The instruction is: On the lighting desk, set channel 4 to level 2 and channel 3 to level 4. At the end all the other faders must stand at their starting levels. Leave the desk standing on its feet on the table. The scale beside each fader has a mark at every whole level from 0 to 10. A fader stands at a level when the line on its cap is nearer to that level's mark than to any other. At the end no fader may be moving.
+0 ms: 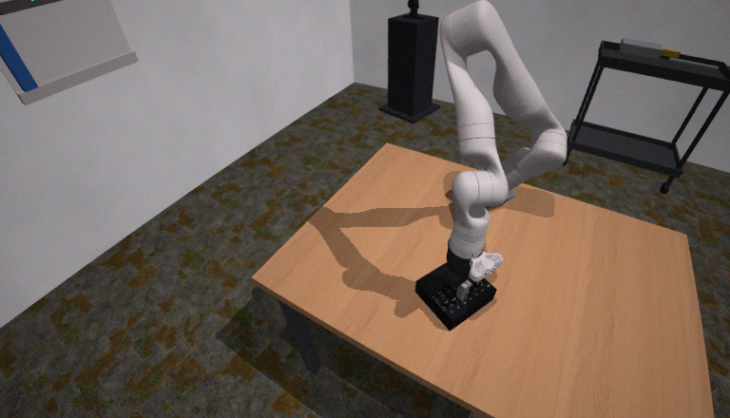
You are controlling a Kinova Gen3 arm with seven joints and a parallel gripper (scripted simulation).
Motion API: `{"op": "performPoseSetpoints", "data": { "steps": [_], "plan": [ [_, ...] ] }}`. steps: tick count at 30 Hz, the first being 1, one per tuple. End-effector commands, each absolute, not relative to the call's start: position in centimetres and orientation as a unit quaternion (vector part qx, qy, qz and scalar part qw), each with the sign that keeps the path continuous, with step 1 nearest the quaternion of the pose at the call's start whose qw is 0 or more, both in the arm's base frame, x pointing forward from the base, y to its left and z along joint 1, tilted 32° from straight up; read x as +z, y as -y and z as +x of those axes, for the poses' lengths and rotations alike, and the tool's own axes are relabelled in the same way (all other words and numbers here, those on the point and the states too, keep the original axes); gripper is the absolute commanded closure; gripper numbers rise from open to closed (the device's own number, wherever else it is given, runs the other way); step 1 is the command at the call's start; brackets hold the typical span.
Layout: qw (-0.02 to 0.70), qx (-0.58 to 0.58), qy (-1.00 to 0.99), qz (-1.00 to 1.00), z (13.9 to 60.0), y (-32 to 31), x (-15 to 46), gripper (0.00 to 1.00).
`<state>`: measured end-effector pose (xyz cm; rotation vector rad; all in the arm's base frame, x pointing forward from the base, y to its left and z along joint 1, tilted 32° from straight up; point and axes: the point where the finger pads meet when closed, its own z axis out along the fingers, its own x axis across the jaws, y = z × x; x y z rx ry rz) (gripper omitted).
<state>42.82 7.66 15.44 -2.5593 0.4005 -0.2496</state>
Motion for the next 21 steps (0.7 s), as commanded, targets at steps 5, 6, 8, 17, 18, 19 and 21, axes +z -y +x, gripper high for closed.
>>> {"op": "performPoseSetpoints", "data": {
  "steps": [5, 6, 8, 17, 18, 19, 21],
  "plan": [
    [0.263, -0.093, -0.148, -0.949, 42.8, -7.6, 15.4, 1.00],
    [0.263, -0.093, -0.148, -0.949, 42.8, -7.5, 15.5, 1.00],
    [0.263, -0.093, -0.148, -0.949, 42.8, -7.5, 15.5, 1.00],
    [0.263, -0.093, -0.148, -0.949, 42.3, -6.5, 17.4, 1.00],
    [0.263, -0.093, -0.148, -0.949, 42.2, -6.4, 17.6, 1.00],
    [0.263, -0.093, -0.148, -0.949, 42.1, -6.2, 17.8, 1.00],
    [0.263, -0.093, -0.148, -0.949, 42.0, -6.0, 18.3, 1.00]
  ]
}}
